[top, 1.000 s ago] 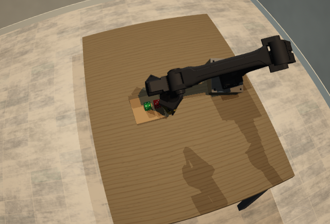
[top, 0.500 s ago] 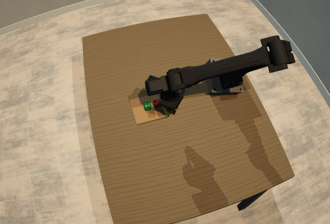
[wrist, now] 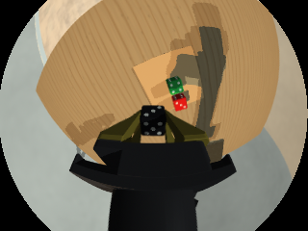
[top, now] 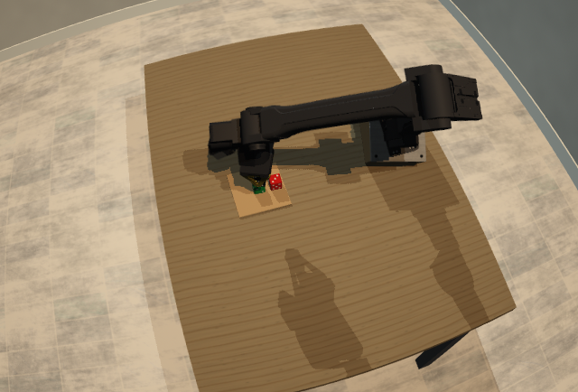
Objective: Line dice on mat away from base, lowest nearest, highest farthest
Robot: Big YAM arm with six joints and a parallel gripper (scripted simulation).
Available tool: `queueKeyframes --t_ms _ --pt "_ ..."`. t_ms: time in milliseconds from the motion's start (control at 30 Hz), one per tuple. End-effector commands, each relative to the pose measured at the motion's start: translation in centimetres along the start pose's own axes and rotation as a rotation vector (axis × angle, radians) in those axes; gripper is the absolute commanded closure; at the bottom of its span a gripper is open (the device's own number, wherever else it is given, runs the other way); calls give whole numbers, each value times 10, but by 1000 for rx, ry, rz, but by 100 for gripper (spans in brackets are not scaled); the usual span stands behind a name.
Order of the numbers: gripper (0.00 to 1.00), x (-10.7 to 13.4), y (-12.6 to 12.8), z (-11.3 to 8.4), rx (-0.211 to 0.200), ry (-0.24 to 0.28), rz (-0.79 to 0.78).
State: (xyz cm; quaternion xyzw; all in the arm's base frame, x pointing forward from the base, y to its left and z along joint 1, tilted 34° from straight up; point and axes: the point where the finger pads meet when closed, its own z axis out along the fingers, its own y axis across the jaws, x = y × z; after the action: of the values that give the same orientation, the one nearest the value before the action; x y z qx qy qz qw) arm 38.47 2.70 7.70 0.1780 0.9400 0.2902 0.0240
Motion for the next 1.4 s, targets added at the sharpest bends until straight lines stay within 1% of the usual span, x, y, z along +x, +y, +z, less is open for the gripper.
queueKeyframes --t_ms 0,33,133,167,267,333,367,433,467,500,567,800,867,933,967,1167,1233,1367 --pt "74 -31 -3 -12 -6 -28 -170" --pt "74 -43 -9 -11 -5 -29 -219" --pt "74 -44 -9 -11 -5 -29 -224" --pt "74 -55 -15 -11 -5 -33 -274" --pt "74 -76 -28 -10 -3 -40 -366" --pt "74 -80 -30 -9 -3 -40 -382" --pt "74 -80 -31 -9 -3 -39 -383" --pt "74 -57 -25 5 -7 4 -394" --pt "74 -58 -21 -1 -6 -9 -403" --pt "74 -66 -17 -6 -5 -27 -415" --pt "74 -70 -19 -9 -4 -35 -408" --pt "74 -70 -21 -7 -4 -32 -405" --pt "74 -68 -22 0 -4 -26 -404" --pt "74 -60 -28 13 -6 4 -376" --pt "74 -59 -29 15 -6 6 -372" --pt "74 -59 -29 34 -6 6 -372" --pt "74 -59 -29 34 -6 6 -372" --pt "74 -59 -29 52 -5 7 -371"
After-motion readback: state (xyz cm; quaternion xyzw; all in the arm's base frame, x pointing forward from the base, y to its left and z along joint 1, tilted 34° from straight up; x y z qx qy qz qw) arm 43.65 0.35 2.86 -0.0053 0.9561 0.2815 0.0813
